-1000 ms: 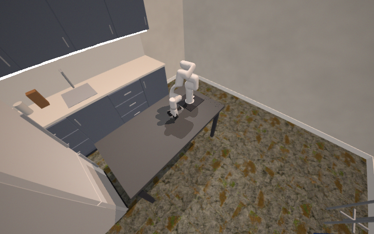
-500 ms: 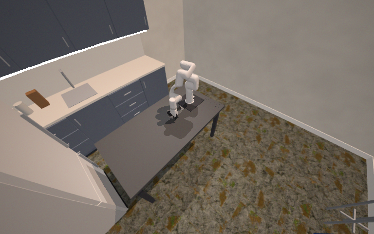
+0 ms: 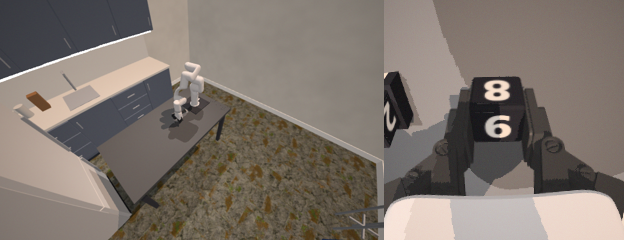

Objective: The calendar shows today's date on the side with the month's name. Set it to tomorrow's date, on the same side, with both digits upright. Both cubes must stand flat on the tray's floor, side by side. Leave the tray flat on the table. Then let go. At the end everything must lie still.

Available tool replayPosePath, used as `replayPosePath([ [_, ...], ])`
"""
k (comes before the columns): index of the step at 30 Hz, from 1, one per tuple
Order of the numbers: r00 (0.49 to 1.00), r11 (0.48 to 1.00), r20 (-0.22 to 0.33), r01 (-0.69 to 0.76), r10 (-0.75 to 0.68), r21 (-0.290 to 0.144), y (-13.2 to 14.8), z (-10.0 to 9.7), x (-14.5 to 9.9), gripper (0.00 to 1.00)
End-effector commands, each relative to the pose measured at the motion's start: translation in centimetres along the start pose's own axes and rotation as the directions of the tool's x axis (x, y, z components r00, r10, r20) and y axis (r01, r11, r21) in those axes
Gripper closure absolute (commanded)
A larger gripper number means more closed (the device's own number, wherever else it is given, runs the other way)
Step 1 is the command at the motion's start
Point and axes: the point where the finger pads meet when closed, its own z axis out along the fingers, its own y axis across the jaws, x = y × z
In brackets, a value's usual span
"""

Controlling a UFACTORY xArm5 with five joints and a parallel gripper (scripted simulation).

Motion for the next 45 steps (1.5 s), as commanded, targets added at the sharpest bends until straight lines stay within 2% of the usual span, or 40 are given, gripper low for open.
replayPosePath([
  [1, 1.0, 1.0, 0.003, 0.0, 0.0, -0.001, 0.04, -0.09, -0.12, 0.71],
  [45, 1.0, 1.0, 0.003, 0.0, 0.0, -0.001, 0.03, 0.29, -0.12, 0.71],
])
